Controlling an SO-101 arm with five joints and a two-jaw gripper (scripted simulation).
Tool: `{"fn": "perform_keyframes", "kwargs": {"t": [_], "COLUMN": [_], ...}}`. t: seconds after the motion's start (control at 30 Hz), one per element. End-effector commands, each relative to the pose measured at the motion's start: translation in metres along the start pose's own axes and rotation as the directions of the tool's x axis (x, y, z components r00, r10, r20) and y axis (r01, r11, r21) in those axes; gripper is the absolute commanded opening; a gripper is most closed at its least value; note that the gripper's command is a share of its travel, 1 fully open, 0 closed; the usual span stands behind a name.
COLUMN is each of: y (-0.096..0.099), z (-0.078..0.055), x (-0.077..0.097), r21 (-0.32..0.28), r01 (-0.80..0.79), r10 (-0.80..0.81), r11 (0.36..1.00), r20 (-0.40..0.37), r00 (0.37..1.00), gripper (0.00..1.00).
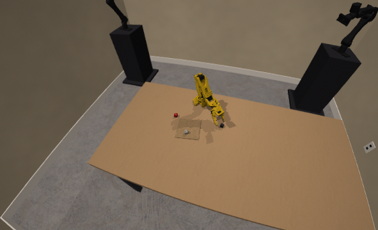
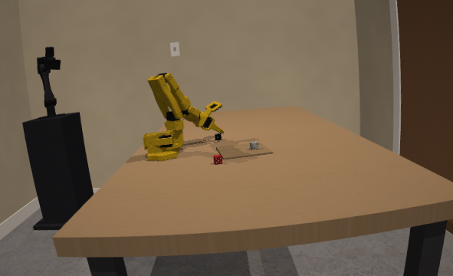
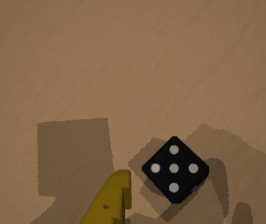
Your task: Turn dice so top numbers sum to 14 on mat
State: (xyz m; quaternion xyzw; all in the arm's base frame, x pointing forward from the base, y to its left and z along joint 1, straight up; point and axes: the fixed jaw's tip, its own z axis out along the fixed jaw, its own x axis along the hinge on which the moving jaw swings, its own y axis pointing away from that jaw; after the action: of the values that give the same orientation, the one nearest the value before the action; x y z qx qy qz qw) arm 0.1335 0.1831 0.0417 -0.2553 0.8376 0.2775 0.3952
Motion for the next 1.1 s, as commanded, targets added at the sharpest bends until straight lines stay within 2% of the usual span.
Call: {"fn": "perform_keyframes", "kwargs": {"t": [0.0, 0.37, 0.43, 1.07], "y": [0.0051, 0.0051, 0.0051, 0.0051], "z": [-0.0109, -0.0109, -0.0109, -0.0109], "x": [-0.0075, -0.0075, -0.0075, -0.0075], "r21": [0.014, 0.016, 0.019, 0.020], "r01": [0.101, 0.139, 0.154, 0.216], "r10": [-0.095, -0.128, -0.140, -0.184], "r11": [0.995, 0.990, 0.988, 0.976], "r20": [-0.255, -0.295, -0.326, -0.448], "r00": [0.962, 0.947, 0.935, 0.875], "gripper": [0.28, 0.28, 0.28, 0.28]}}
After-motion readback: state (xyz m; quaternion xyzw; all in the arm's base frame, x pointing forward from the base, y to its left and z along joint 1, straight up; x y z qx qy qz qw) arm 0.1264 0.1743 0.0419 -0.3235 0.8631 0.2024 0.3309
